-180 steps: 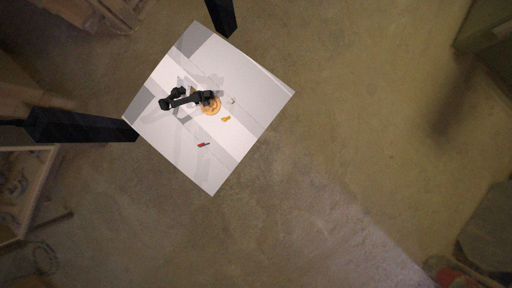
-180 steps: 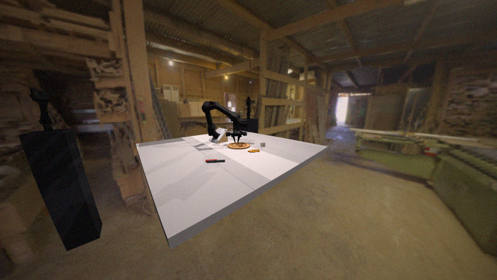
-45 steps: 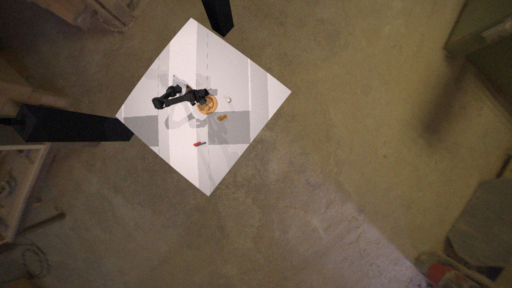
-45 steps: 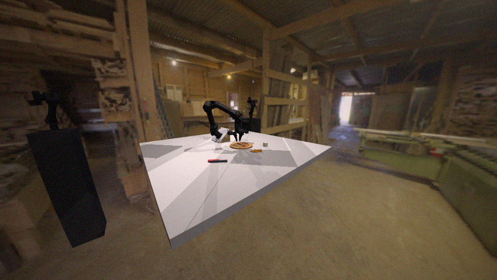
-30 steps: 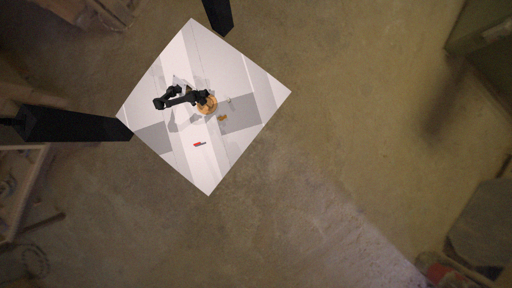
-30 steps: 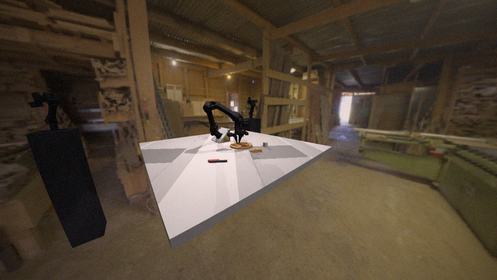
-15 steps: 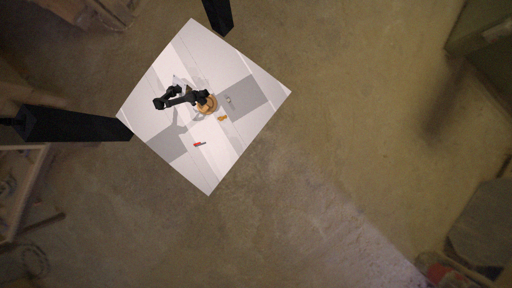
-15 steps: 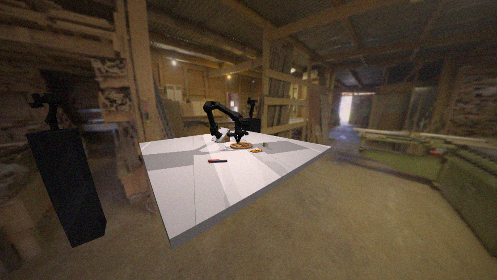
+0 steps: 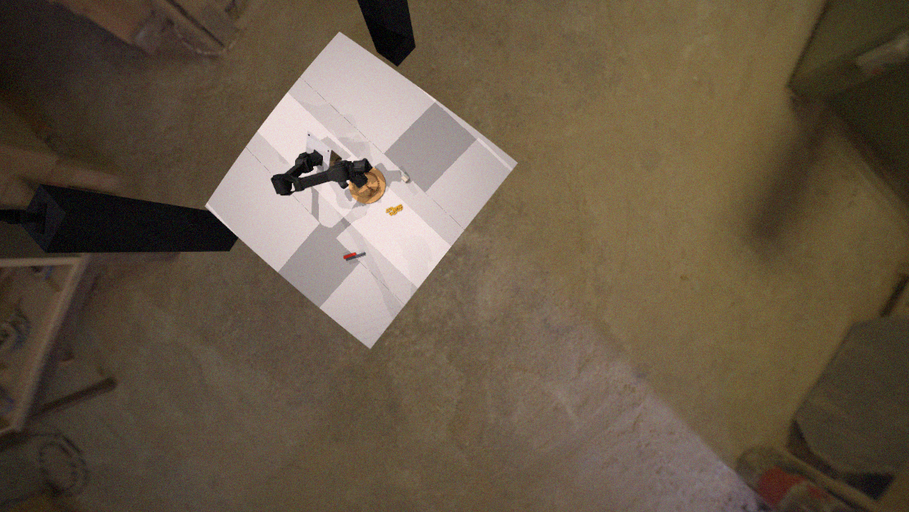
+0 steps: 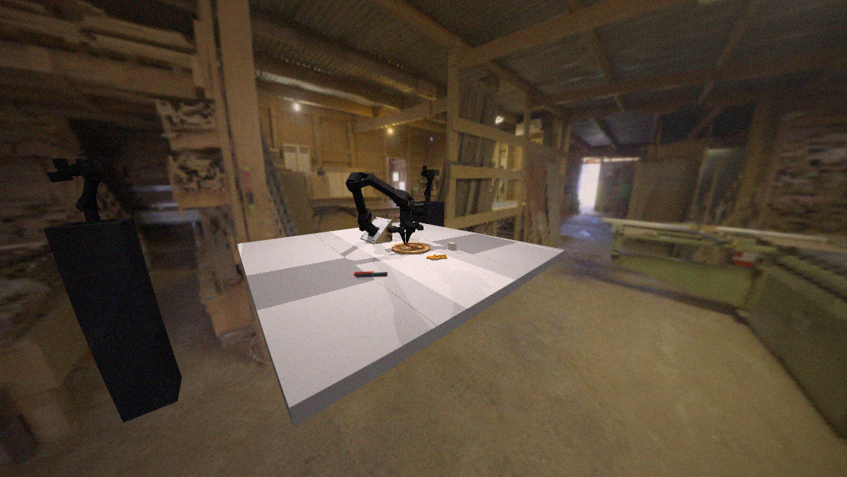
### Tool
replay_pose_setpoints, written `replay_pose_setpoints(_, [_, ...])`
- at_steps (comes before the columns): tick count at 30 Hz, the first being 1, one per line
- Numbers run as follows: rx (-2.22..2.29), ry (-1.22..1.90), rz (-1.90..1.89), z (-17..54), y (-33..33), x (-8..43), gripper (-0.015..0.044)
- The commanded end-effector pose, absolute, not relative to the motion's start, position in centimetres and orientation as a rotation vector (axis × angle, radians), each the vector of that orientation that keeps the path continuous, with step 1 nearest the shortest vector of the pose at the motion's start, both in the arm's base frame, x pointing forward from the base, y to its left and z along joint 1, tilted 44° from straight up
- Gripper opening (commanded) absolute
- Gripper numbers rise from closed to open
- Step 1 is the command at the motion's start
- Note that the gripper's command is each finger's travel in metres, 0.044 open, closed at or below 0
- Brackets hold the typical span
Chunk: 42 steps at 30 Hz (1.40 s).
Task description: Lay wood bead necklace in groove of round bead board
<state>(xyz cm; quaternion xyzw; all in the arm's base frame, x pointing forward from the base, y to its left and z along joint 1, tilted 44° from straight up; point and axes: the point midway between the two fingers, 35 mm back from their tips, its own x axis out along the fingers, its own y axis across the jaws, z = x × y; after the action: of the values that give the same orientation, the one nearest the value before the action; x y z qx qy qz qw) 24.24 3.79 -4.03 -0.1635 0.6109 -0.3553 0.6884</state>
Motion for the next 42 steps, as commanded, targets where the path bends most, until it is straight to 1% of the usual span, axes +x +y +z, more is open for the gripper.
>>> replay_pose_setpoints(1, [-0.366,1.367,-0.795,-4.0,3.8,24.2,0.0])
replay_pose_setpoints(12, [-0.372,1.365,-0.796,-3.5,4.1,24.2,0.0])
replay_pose_setpoints(19, [-0.373,1.365,-0.796,-3.0,3.5,22.9,0.0])
replay_pose_setpoints(29, [-0.373,1.365,-0.797,-3.5,3.0,22.9,0.0])
replay_pose_setpoints(42, [-0.369,1.364,-0.795,-3.3,3.3,23.0,0.0341])
